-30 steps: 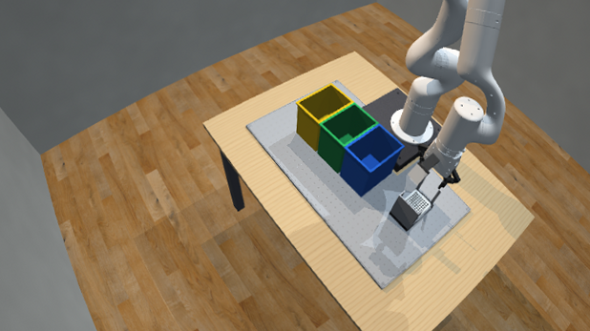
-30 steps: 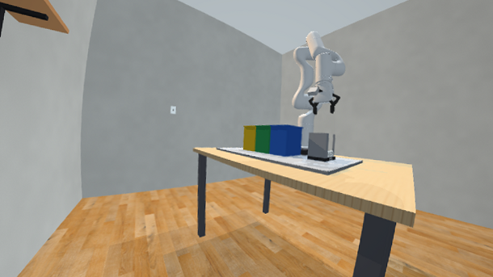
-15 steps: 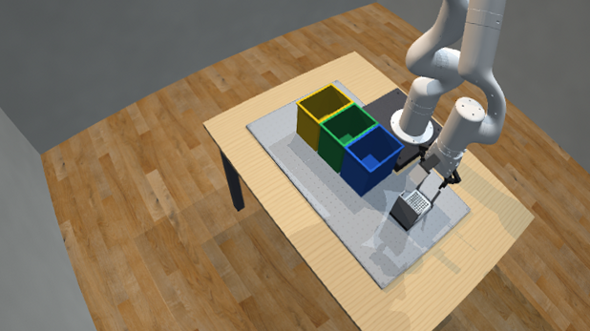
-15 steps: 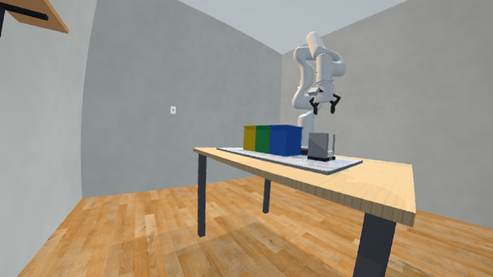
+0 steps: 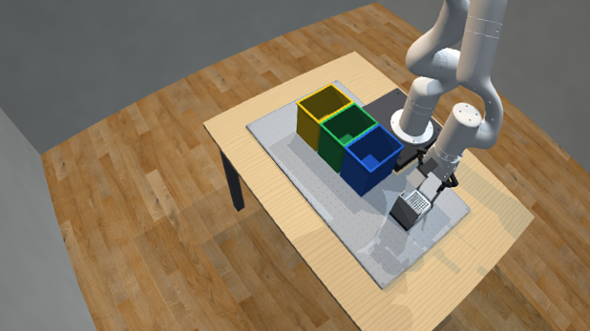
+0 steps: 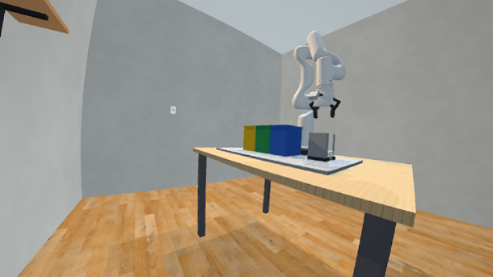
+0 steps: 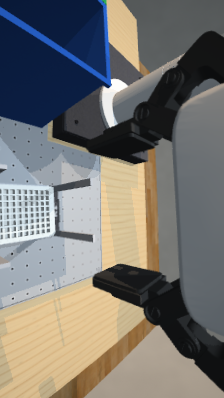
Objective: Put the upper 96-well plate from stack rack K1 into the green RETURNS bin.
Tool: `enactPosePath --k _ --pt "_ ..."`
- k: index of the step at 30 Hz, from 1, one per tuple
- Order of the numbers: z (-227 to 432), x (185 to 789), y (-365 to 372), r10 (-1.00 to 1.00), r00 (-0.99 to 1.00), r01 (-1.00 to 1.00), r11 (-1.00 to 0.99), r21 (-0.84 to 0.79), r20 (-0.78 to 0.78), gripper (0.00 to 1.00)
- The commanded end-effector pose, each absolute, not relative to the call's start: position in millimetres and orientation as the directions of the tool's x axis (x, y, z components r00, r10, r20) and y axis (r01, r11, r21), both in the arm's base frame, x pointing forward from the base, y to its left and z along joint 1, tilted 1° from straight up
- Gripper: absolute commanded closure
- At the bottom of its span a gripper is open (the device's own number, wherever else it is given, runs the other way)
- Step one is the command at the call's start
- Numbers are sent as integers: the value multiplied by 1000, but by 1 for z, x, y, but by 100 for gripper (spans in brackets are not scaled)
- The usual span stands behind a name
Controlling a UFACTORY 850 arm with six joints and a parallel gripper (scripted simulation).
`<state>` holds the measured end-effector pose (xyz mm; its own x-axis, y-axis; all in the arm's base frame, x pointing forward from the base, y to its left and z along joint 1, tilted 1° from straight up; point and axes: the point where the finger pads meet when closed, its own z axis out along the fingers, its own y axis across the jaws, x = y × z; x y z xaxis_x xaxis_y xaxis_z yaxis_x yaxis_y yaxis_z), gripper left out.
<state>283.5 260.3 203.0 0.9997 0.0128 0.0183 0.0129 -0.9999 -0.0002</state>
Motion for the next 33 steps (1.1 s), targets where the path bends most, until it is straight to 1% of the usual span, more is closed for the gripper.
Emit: enactPosePath --k 1,33 --pt "197 284 261 13 1000 13 -1000 -2 20 0" --pt "149 285 261 13 1000 13 -1000 -2 20 0"
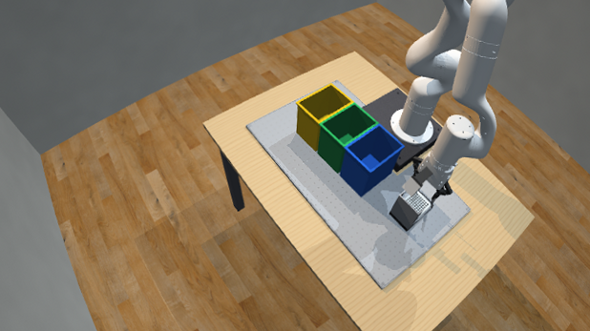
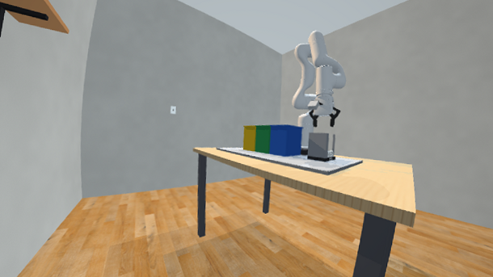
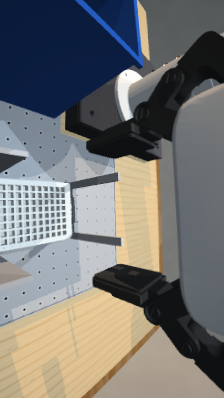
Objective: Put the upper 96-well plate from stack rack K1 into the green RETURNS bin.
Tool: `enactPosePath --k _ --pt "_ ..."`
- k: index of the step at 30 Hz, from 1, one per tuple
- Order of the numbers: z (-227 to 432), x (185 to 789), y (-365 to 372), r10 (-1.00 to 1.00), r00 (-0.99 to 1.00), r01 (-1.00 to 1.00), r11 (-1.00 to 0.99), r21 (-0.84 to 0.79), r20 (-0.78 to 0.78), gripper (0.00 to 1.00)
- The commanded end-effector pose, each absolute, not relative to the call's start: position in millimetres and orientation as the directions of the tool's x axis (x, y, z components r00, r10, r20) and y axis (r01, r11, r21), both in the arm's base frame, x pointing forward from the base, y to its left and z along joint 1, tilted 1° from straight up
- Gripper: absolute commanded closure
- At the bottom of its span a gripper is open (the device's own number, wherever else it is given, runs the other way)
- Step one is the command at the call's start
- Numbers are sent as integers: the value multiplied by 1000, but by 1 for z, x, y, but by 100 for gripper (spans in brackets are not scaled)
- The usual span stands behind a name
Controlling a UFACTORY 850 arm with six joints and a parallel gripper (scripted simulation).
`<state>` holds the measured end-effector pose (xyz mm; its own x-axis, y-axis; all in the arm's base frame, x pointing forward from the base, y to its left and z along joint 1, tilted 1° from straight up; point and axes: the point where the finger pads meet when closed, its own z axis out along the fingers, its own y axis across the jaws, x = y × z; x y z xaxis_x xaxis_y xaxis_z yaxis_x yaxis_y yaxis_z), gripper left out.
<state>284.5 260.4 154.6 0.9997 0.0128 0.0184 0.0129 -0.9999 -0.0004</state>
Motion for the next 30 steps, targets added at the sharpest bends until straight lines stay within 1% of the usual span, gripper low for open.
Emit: enactPosePath --k 1,30 --pt "149 285 261 13 1000 13 -1000 -2 20 0" --pt "104 286 261 13 1000 13 -1000 -2 20 0"
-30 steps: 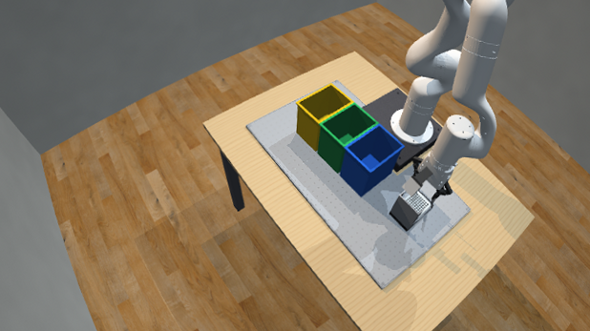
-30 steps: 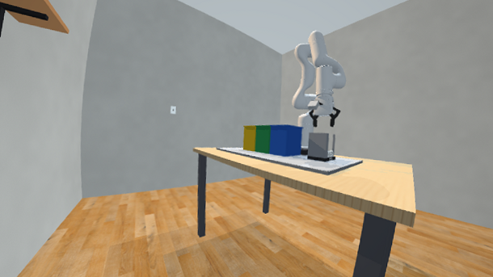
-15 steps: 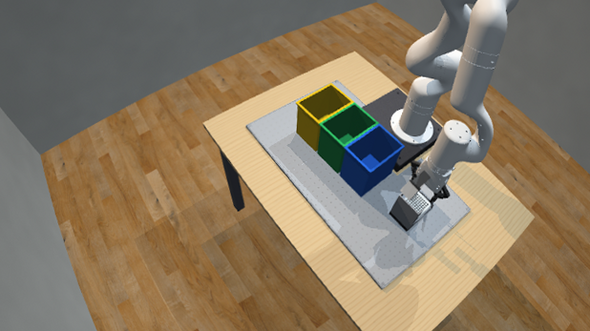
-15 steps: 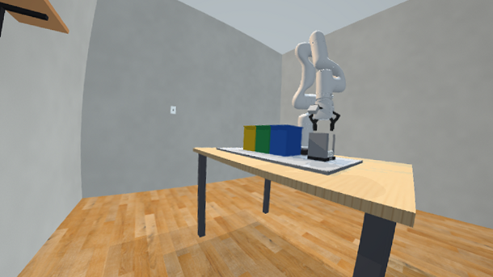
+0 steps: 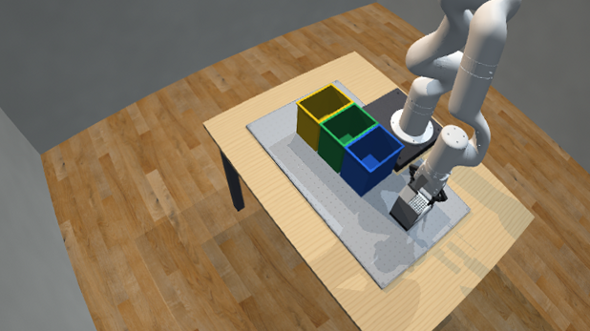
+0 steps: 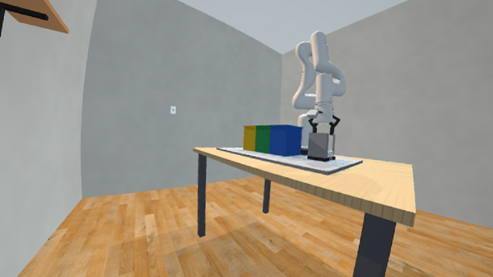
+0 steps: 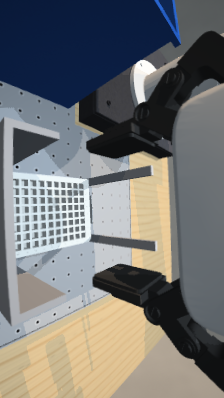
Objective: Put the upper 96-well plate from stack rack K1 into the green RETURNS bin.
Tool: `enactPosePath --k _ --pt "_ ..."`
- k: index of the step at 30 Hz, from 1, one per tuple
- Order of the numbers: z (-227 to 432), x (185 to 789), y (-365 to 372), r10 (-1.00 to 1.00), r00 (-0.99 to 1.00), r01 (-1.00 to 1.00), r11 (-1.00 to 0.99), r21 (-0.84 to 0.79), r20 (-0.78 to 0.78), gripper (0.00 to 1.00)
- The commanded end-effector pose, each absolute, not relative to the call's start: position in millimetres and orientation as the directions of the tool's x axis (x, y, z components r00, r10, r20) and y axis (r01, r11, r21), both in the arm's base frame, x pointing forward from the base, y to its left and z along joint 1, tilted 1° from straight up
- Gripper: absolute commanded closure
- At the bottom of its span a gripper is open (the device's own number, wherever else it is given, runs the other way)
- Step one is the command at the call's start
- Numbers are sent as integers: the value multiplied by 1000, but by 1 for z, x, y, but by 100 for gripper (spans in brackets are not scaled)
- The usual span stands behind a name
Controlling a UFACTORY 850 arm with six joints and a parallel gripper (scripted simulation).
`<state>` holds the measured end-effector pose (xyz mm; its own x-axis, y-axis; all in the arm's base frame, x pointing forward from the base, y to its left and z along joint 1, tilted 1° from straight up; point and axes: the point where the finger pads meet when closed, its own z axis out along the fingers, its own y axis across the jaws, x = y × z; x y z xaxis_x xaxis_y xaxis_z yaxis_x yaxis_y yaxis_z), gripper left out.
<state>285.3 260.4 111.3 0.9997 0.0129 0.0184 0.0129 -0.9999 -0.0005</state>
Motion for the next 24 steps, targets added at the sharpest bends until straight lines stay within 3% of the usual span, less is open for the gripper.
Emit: enactPosePath --k 1,24 --pt "102 286 261 13 1000 13 -1000 -2 20 0" --pt "71 287 261 13 1000 13 -1000 -2 20 0"
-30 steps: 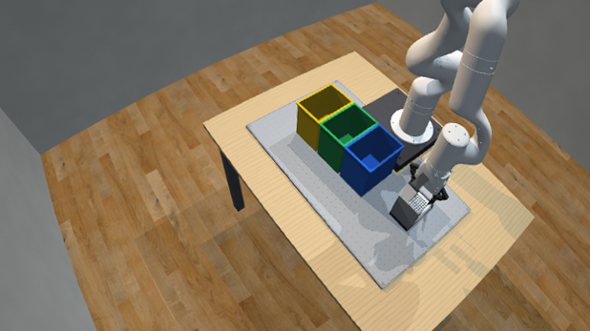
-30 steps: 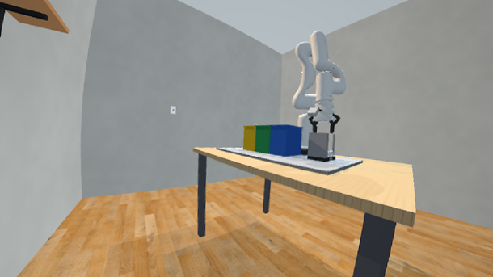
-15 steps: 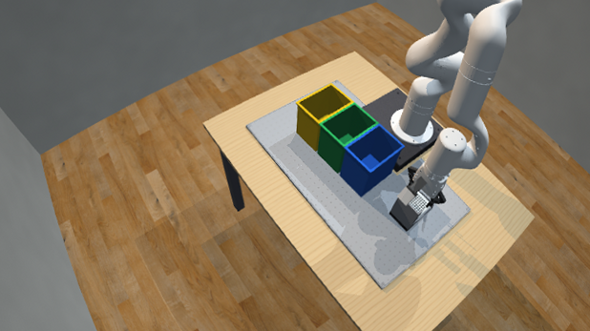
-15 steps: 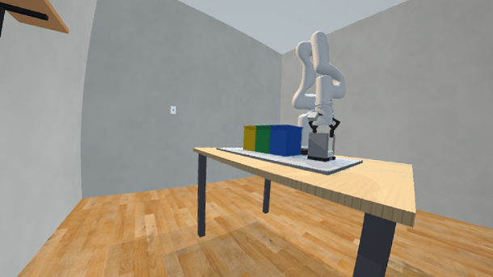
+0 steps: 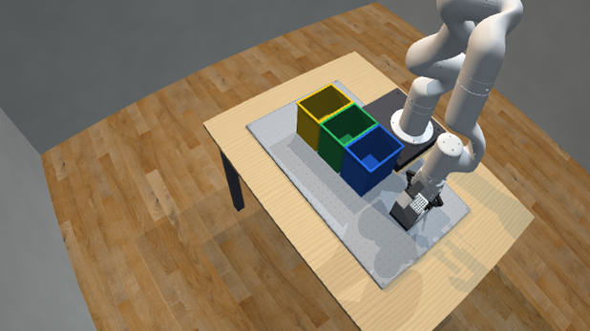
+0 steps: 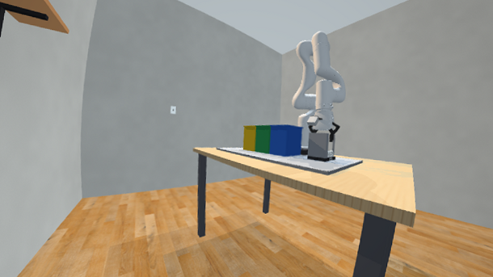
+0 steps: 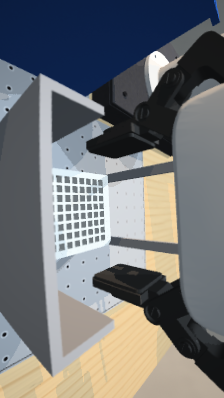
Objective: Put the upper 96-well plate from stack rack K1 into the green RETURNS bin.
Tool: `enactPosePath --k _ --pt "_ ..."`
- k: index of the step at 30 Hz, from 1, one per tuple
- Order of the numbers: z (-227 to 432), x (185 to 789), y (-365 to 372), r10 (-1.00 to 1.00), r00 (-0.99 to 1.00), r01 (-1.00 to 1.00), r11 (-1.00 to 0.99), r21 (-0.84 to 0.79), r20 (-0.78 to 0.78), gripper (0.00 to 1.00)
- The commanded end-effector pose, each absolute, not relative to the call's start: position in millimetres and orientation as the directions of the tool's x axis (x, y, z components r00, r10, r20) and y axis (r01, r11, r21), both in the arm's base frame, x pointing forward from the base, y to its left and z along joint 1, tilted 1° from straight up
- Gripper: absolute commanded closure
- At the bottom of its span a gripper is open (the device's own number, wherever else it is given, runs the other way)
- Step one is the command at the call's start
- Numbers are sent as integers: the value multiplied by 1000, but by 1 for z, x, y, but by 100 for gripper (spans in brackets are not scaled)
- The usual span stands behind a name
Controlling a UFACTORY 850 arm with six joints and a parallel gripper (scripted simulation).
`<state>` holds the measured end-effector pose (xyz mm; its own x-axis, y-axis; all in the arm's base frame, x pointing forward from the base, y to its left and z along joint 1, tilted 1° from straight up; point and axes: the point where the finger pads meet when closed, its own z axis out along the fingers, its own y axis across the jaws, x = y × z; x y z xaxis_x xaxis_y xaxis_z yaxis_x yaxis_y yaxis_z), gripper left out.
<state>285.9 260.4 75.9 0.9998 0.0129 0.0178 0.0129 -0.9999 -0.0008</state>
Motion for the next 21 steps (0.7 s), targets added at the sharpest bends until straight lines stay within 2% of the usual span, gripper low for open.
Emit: enactPosePath --k 1,21 --pt "69 287 261 13 1000 13 -1000 -2 20 0" --pt "40 287 261 13 1000 13 -1000 -1 19 0"
